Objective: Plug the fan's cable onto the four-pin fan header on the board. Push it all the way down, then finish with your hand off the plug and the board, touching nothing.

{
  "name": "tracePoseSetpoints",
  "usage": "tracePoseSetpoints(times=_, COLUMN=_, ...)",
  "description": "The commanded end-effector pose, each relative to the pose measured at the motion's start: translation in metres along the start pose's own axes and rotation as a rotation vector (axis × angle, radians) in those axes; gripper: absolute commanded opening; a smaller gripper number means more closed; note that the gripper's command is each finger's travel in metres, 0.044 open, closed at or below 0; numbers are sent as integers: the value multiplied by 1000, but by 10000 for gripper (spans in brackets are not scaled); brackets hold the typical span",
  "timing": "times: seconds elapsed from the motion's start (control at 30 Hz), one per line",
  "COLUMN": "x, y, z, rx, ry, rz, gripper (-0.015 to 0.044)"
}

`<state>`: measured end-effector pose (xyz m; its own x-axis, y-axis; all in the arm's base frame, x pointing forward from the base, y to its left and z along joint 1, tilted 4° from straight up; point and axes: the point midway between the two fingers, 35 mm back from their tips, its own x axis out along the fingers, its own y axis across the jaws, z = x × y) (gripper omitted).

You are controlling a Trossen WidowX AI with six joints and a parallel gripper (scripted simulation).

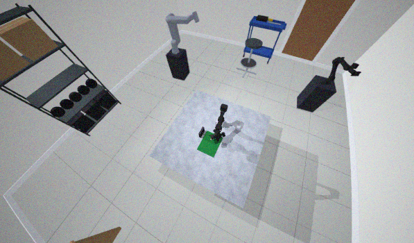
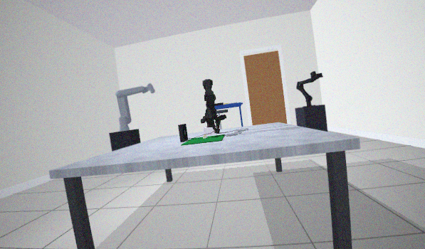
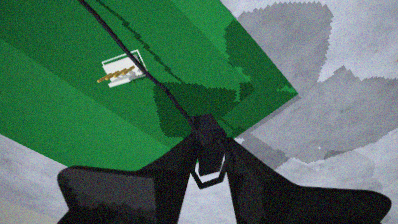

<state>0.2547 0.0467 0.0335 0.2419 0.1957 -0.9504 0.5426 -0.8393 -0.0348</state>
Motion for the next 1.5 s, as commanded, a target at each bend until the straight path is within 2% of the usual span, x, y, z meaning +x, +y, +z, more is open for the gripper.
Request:
tracePoseSetpoints(times=0.0, x=-16, y=2, z=-7, rx=-5, ry=12, rz=7, gripper=0)
tracePoseSetpoints(times=0.63, x=-76, y=-1, z=-16, rx=-3, ry=11, rz=10, gripper=0)
tracePoseSetpoints(times=0.8, x=-78, y=-1, z=-16, rx=-9, ry=10, rz=10, gripper=0)
tracePoseSetpoints(times=1.47, x=-80, y=34, z=-38, rx=-667, ry=-94, rz=-11, gripper=0)
